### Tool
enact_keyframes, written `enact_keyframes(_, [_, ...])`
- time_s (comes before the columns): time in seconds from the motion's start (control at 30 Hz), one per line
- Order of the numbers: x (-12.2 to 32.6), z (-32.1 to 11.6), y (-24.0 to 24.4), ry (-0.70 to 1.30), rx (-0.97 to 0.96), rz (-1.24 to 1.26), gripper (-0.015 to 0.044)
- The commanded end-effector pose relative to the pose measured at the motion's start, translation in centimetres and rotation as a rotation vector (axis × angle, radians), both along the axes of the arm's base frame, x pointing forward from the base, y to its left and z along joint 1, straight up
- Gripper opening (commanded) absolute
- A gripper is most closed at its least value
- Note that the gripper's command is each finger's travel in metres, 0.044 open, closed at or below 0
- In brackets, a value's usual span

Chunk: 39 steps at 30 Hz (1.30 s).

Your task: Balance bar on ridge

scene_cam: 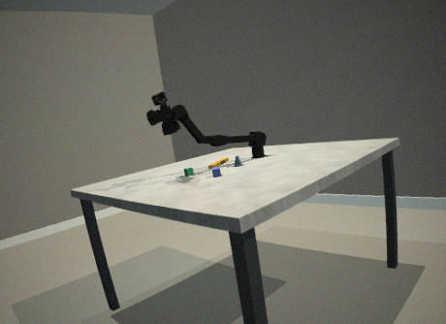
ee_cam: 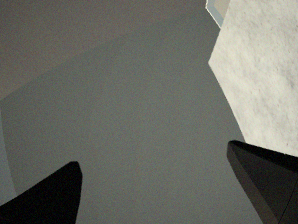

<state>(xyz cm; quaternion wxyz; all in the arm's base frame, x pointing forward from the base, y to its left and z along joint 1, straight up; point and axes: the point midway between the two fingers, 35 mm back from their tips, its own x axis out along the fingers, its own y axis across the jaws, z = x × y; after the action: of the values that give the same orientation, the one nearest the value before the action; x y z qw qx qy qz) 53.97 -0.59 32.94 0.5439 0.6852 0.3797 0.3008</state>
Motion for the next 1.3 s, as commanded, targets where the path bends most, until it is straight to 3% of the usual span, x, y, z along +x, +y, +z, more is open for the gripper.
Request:
enact_keyframes(0.0, [0.0, 0.1, -0.1, -0.004, -0.001, -0.003, 0.0374])
enact_keyframes(0.1, [-0.4, 1.9, -1.0, -0.054, -0.014, -0.049, 0.0315])
enact_keyframes(0.63, [-5.2, 10.7, -10.2, -0.308, -0.067, -0.340, 0.0315])
enact_keyframes(1.27, [-15.8, 20.9, -18.4, -0.666, -0.223, -0.684, 0.0315])
